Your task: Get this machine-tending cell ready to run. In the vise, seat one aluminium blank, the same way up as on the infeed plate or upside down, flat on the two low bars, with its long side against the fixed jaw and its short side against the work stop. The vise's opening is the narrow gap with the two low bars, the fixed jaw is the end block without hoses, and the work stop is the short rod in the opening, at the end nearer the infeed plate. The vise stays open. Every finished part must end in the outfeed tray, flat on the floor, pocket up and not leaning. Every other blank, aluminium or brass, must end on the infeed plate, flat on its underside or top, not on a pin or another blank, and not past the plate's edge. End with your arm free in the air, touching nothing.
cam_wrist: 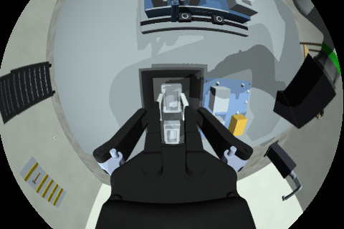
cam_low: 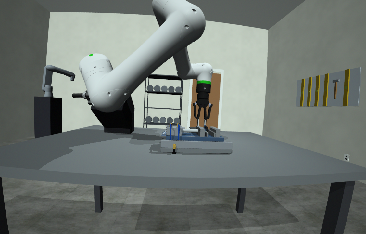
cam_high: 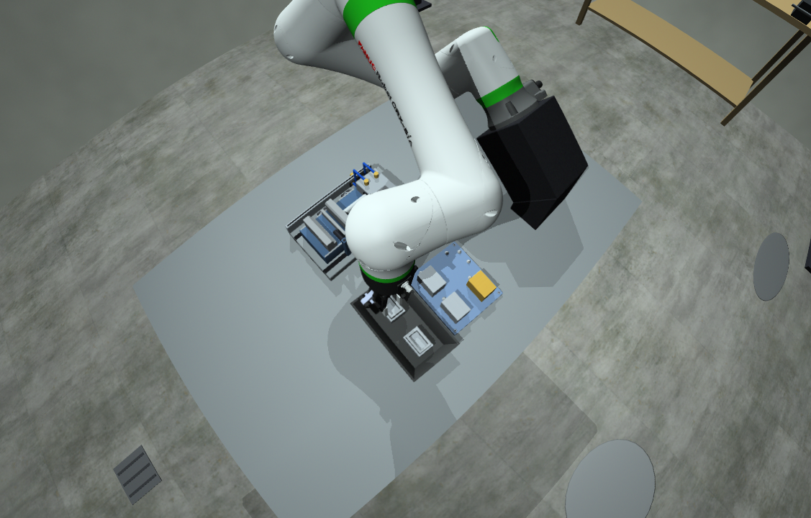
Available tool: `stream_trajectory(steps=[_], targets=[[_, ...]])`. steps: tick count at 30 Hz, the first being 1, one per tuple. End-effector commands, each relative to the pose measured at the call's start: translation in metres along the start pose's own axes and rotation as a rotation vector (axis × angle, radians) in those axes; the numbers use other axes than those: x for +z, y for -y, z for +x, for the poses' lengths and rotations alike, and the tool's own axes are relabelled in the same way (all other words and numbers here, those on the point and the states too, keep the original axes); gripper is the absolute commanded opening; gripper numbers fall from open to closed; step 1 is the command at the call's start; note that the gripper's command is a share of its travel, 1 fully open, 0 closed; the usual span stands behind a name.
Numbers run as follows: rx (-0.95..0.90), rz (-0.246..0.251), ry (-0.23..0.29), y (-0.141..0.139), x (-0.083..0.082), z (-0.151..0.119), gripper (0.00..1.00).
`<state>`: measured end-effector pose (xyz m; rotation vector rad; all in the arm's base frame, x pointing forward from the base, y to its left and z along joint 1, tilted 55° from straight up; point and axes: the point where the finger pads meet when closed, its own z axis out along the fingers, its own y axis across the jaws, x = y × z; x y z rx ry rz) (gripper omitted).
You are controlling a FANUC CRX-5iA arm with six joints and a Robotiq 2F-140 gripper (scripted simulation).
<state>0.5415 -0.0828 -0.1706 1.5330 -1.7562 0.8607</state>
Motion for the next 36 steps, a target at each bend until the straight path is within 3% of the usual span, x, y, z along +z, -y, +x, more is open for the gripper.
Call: stream_trajectory(steps=[1,36], targets=[[0.000,0.000,0.000,0.0001,-0.0002,-0.0002,0.00],[0.000,0.000,0.000,0.0001,0.0039,-0.0002,0.00]])
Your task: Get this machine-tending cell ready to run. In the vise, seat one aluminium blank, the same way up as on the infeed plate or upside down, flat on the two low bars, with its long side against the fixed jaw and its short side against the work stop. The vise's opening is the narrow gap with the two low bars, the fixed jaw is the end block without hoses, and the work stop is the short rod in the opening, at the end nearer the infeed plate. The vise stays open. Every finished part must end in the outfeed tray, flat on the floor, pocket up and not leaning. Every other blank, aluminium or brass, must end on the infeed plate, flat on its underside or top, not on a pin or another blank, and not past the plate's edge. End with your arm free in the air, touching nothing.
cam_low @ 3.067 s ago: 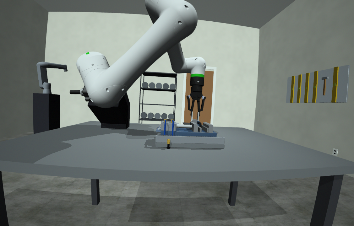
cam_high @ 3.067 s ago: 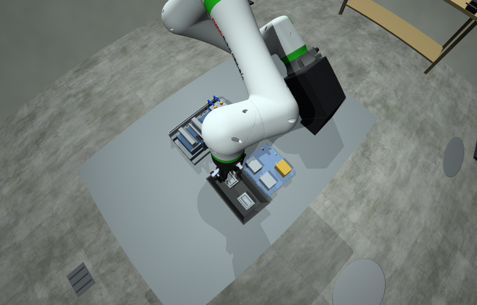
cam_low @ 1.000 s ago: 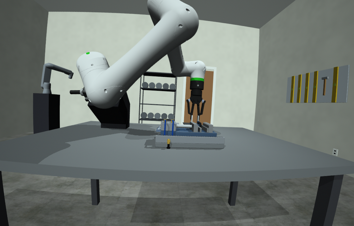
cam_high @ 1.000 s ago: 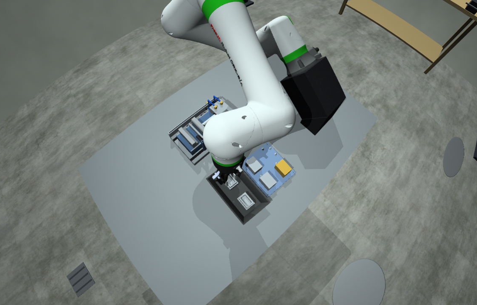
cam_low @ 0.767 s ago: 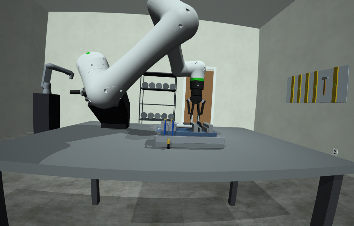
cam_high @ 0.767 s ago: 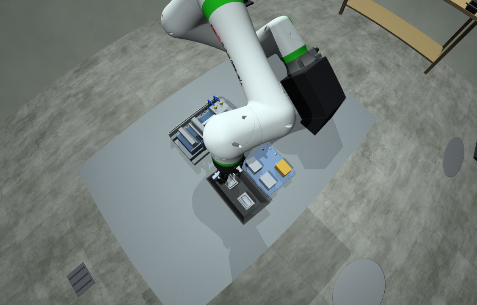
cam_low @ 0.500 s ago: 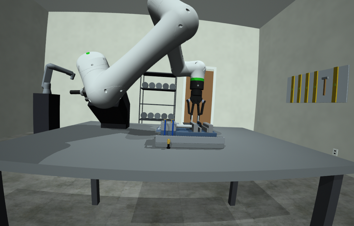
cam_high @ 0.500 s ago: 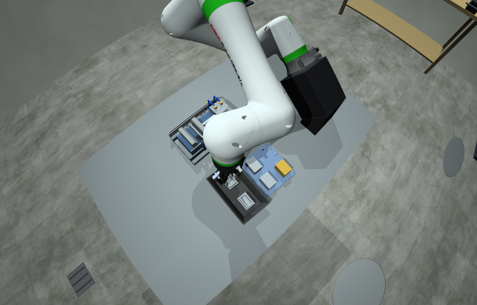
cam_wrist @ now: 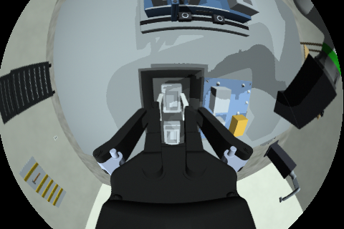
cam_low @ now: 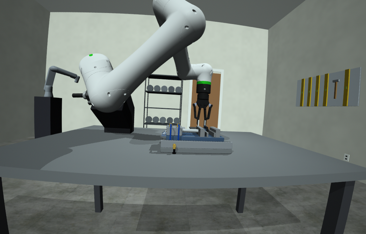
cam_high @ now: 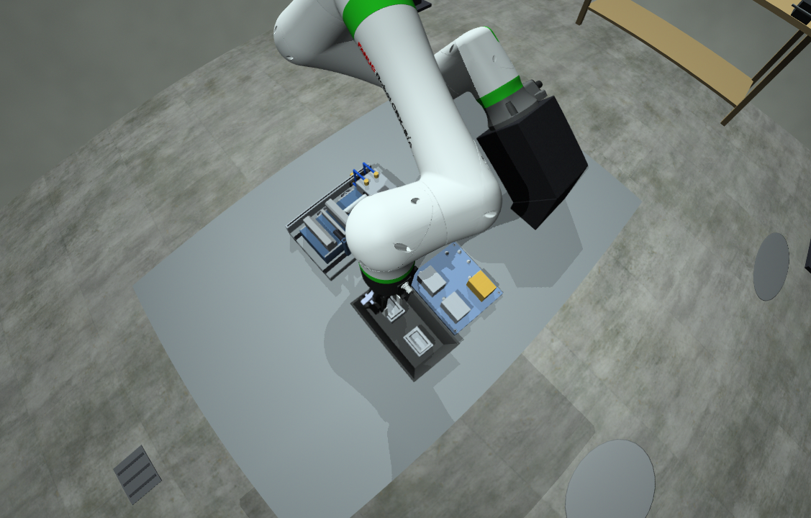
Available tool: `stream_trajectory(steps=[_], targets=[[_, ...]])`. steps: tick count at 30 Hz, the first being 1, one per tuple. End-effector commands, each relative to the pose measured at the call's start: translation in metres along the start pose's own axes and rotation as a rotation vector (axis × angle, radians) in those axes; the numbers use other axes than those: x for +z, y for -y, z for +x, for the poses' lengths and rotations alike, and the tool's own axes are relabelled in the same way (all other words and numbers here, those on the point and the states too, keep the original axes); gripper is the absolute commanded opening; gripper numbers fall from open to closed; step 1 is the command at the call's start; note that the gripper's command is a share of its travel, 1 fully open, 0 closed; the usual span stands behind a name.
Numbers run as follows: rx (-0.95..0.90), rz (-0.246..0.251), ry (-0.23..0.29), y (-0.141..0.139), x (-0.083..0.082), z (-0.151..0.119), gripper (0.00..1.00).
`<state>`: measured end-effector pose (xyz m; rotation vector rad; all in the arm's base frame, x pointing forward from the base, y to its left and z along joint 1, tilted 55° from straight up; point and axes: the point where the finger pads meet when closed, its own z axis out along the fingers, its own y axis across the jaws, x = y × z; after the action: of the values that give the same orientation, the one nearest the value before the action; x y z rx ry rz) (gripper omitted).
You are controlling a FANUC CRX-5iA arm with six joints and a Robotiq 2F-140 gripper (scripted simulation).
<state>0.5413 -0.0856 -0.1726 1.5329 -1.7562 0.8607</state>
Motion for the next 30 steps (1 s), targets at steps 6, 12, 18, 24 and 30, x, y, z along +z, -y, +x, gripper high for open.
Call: stream_trajectory(steps=[6,12,18,24,30], targets=[[0.000,0.000,0.000,0.0001,0.0036,-0.0002,0.00],[0.000,0.000,0.000,0.0001,0.0066,-0.0002,0.00],[0.000,0.000,0.000,0.0001,0.0080,-0.0002,0.00],[0.000,0.000,0.000,0.0001,0.0092,-0.0002,0.00],[0.000,0.000,0.000,0.0001,0.0093,-0.0002,0.00]])
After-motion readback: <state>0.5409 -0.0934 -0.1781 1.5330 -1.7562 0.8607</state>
